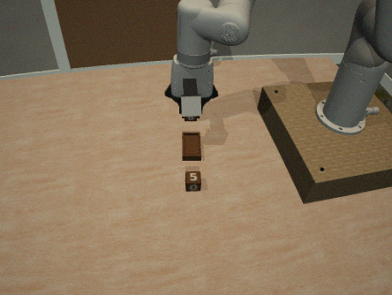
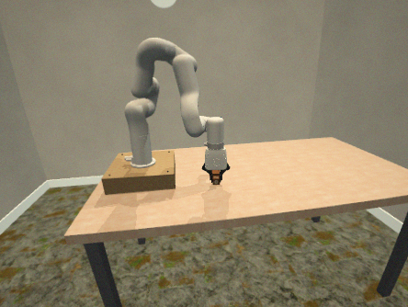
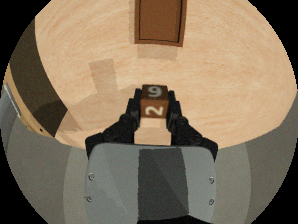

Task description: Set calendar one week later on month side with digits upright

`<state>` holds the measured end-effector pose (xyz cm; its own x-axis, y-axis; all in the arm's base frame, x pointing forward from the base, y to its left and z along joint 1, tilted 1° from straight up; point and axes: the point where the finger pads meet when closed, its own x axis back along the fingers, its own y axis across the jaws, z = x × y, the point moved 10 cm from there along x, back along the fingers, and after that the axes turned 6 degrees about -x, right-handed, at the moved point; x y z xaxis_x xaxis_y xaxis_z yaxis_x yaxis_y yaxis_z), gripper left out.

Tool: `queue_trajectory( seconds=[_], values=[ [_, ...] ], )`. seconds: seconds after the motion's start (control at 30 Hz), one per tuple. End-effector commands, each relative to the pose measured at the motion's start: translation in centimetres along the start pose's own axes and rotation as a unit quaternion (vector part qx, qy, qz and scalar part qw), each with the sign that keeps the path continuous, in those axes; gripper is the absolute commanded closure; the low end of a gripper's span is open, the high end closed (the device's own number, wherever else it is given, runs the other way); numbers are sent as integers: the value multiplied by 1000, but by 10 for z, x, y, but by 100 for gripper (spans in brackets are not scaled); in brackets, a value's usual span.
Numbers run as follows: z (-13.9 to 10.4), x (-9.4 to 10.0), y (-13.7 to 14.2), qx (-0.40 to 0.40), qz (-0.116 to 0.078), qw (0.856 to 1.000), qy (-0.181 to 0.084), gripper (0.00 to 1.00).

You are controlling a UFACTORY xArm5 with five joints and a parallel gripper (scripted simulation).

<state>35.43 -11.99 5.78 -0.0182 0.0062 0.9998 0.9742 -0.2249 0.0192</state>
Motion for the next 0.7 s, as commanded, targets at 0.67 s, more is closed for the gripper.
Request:
queue_trajectory(
  seconds=[0.67],
  values=[
    [0, 1, 1, 0, -1, 1000, 0, 63]
  ],
)
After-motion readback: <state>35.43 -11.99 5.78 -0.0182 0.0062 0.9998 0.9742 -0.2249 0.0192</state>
